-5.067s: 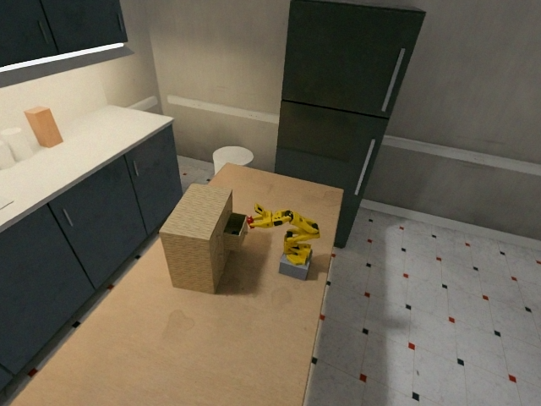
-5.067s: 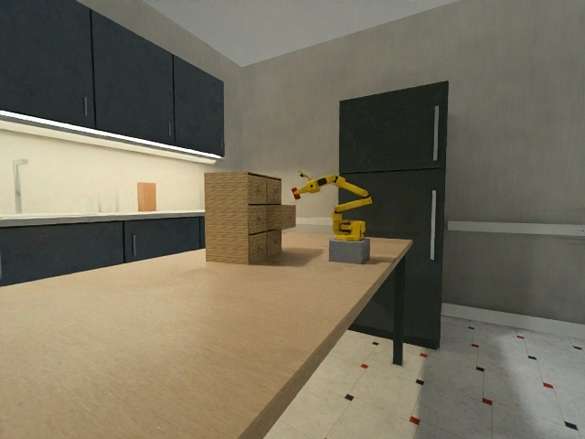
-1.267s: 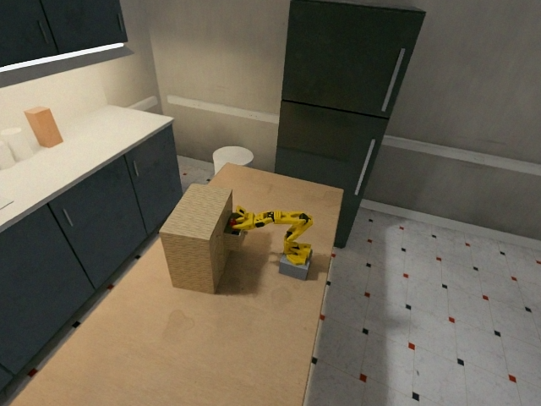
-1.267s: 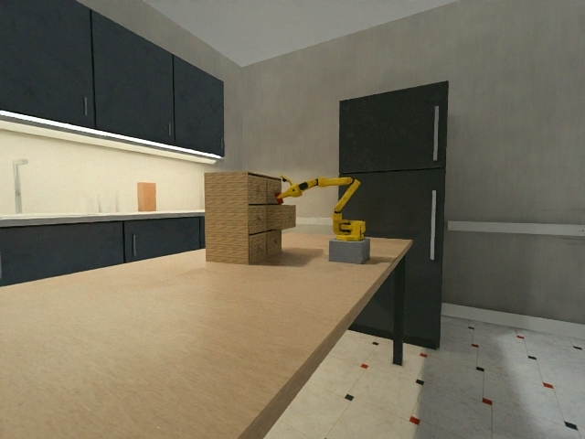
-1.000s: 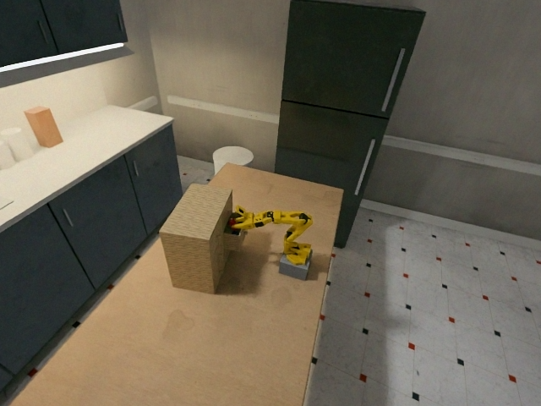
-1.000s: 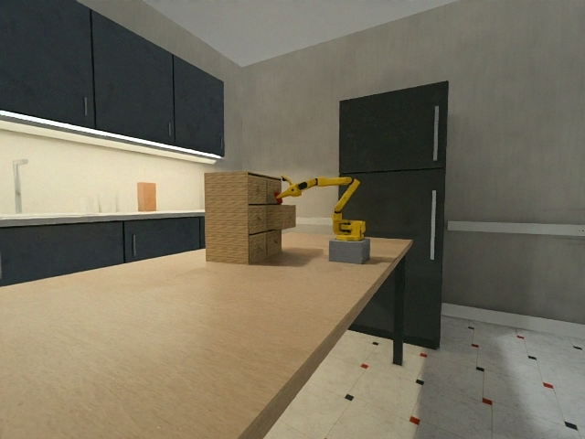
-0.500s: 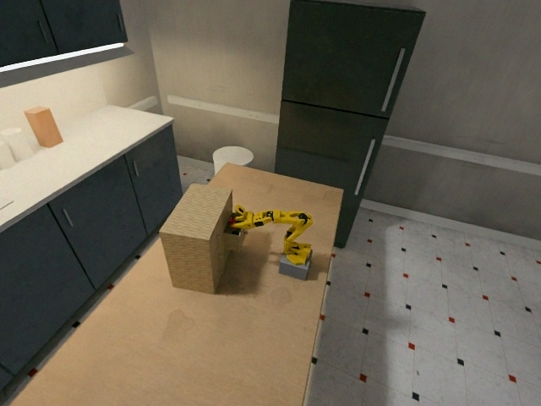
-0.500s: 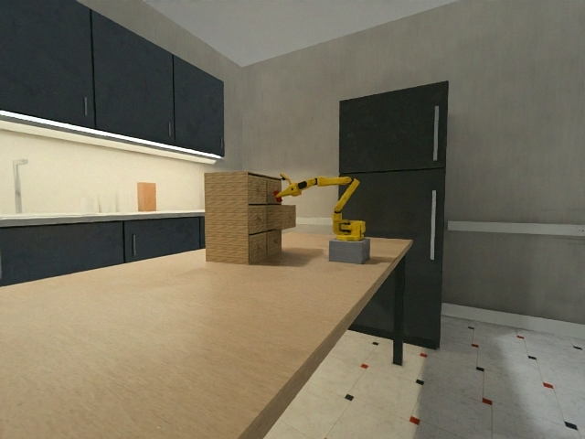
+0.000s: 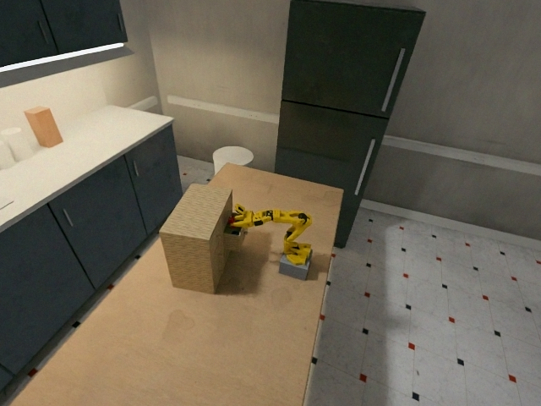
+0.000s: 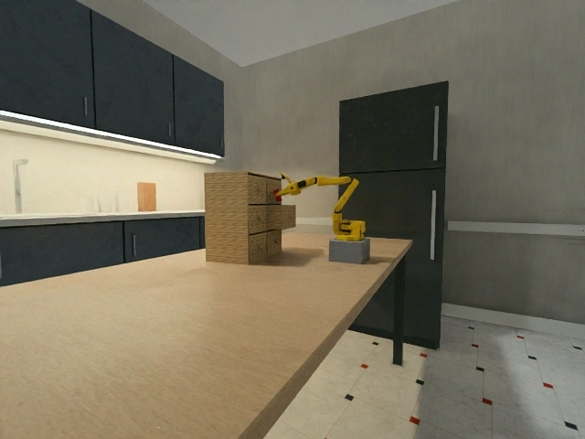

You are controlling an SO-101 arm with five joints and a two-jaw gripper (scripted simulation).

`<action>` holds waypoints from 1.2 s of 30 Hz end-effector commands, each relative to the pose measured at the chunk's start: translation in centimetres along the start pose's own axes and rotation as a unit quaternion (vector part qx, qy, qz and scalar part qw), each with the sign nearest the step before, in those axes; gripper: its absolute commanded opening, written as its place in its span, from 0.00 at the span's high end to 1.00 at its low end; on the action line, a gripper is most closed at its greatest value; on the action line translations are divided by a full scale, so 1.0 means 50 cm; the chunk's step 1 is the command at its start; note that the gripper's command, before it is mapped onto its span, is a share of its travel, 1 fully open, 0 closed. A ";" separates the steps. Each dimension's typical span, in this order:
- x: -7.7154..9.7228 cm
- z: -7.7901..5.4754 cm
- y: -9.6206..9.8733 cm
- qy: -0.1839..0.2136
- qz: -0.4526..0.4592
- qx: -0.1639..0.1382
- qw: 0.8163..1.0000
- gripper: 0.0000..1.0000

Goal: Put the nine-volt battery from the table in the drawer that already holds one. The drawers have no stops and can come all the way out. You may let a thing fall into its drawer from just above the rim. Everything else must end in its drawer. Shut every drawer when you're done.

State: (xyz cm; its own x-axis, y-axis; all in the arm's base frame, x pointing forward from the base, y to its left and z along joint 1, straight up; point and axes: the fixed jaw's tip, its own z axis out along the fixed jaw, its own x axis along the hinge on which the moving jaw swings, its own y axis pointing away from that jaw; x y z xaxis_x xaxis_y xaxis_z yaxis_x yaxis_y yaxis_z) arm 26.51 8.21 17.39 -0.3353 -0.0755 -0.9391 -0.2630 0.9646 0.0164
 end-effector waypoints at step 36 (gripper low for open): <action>0.000 -0.001 -0.007 -0.004 -0.002 0.006 1.000 1.00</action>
State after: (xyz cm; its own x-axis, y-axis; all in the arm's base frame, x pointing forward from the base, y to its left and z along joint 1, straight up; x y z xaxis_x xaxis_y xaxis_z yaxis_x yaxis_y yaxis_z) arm 26.52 8.17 17.34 -0.3371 -0.0754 -0.9385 -0.2616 0.9650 0.0164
